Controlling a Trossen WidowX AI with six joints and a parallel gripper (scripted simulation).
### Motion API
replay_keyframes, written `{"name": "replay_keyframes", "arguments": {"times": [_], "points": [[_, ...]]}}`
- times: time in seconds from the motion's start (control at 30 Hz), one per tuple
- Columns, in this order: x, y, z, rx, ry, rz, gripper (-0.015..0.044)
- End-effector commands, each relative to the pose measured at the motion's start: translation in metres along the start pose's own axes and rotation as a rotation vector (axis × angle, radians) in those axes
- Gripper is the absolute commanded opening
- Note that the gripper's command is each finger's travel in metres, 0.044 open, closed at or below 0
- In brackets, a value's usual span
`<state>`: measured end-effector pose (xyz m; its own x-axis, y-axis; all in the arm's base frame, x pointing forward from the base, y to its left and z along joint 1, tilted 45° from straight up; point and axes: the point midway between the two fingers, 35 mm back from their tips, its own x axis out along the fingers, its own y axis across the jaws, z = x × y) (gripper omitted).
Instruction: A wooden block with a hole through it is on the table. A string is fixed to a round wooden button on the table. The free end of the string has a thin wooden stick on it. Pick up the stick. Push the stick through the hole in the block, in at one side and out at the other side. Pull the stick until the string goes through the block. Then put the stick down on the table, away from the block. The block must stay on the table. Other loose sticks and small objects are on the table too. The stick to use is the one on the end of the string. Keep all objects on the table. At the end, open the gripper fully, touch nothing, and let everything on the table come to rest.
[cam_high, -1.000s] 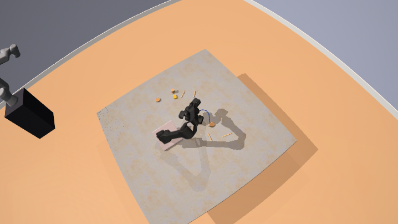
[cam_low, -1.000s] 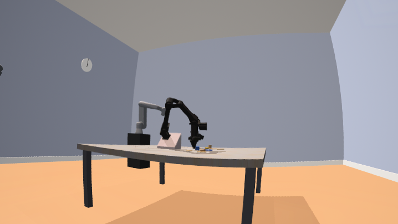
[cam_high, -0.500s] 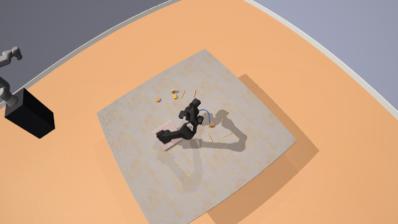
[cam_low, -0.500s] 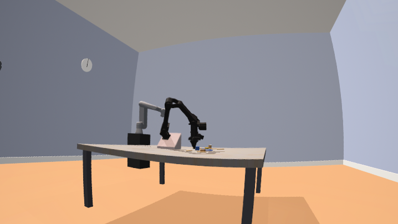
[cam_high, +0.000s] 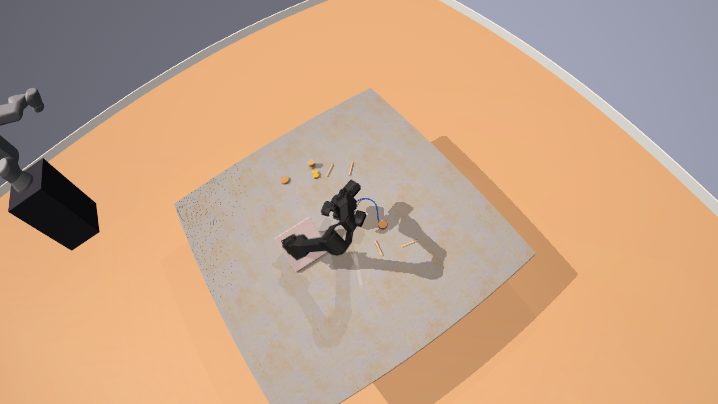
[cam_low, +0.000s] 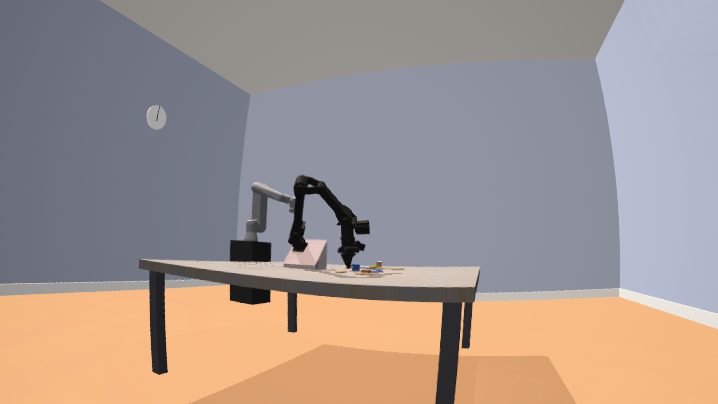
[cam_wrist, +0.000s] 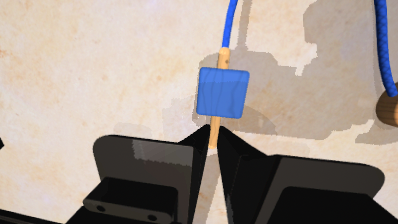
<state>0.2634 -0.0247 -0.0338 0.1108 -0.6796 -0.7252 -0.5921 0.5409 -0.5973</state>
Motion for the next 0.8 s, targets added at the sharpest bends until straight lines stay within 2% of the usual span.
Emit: {"name": "replay_keyframes", "arguments": {"times": [0.0, 0.77], "points": [[-0.001, 0.0, -0.006, 0.0, -0.003, 0.0, 0.0], [-0.002, 0.0, -0.036, -0.001, -0.002, 0.003, 0.0]]}}
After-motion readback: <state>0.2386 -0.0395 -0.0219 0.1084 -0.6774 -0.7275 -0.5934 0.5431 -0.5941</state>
